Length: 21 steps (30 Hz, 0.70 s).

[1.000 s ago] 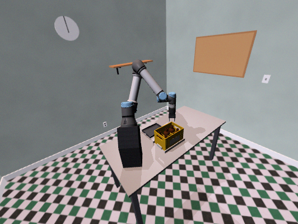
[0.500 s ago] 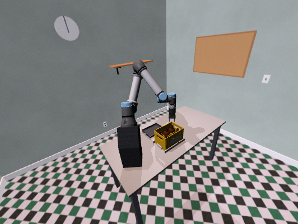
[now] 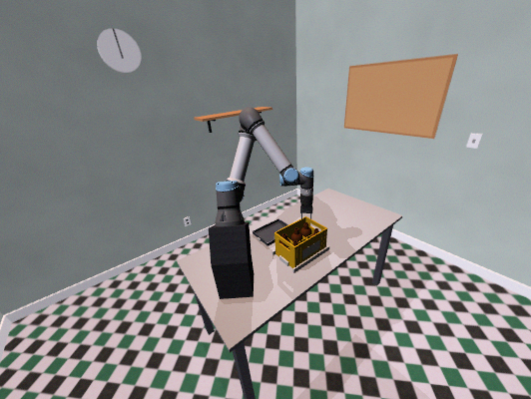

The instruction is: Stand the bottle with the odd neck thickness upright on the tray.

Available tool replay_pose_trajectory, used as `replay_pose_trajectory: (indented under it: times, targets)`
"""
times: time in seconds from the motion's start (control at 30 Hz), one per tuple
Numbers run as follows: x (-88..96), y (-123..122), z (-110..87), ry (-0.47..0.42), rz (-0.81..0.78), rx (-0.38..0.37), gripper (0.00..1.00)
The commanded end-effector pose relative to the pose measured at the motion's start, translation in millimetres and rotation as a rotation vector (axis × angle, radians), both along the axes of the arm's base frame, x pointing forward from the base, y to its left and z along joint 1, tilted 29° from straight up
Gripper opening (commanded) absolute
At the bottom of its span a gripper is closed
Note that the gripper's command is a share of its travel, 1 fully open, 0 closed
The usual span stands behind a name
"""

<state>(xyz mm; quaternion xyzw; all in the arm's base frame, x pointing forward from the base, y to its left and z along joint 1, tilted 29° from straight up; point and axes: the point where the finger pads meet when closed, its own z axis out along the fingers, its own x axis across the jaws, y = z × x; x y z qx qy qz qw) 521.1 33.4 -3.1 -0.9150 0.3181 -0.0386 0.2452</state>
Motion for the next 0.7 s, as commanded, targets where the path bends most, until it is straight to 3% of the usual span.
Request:
replay_pose_trajectory:
  times: [0.0,0.67]
  targets:
    - [2.2,2.8,-6.1,-0.001,-0.001,-0.001,1.0]
    - [5.8,9.3,-19.6,-0.001,-0.001,-0.001,1.0]
